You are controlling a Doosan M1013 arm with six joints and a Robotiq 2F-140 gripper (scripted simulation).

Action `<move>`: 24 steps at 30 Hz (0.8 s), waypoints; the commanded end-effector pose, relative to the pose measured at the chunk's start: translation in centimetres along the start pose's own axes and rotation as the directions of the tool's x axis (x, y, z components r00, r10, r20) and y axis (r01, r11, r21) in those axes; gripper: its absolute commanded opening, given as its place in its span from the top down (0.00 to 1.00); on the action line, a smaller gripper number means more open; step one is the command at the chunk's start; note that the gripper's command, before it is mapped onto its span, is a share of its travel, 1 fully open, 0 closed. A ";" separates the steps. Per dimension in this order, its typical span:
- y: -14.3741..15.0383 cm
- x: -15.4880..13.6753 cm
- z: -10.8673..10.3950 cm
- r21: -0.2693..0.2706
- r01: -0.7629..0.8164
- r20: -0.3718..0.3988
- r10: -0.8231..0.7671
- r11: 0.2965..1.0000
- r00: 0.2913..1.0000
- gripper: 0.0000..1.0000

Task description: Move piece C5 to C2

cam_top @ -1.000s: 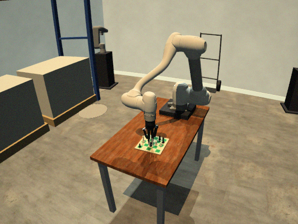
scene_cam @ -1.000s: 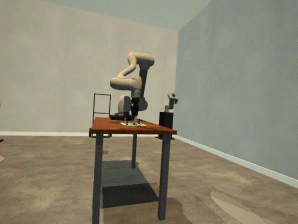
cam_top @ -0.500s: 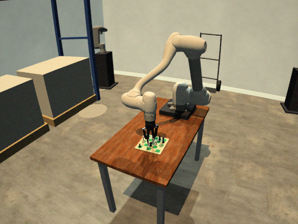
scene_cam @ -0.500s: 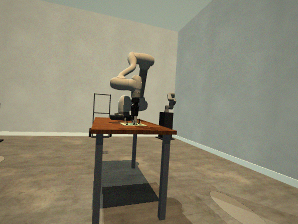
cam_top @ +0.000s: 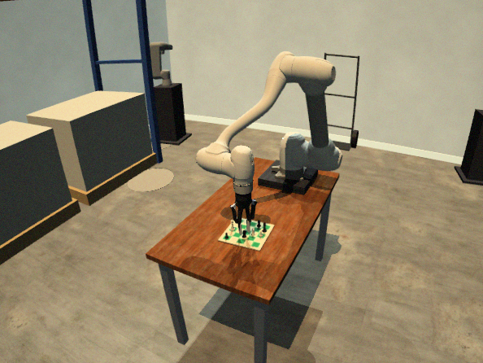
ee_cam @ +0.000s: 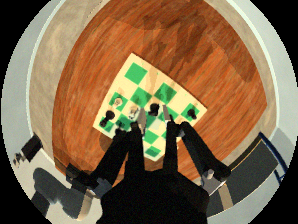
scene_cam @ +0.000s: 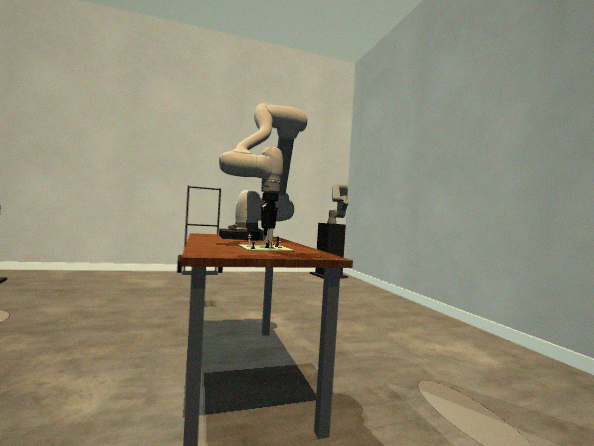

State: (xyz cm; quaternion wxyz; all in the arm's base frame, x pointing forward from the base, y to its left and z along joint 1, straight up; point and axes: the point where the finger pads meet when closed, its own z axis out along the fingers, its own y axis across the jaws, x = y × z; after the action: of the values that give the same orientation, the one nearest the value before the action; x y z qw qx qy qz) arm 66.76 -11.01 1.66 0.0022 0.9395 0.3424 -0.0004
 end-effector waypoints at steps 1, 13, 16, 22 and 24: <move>0.0 0.0 -0.9 0.000 0.000 0.000 0.000 1.000 1.000 0.77; 0.0 0.0 -6.8 0.000 0.000 0.000 0.000 1.000 1.000 0.77; 0.0 0.0 -7.1 0.000 0.000 0.000 0.000 1.000 1.000 0.77; 0.0 0.0 -7.7 0.000 0.000 0.000 0.000 1.000 1.000 0.77; 0.0 0.0 -7.7 0.000 0.000 0.000 0.000 1.000 1.000 0.00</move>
State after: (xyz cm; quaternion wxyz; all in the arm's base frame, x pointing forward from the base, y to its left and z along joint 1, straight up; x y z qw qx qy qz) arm 66.76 -10.98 9.33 0.0022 0.9395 0.3424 -0.0004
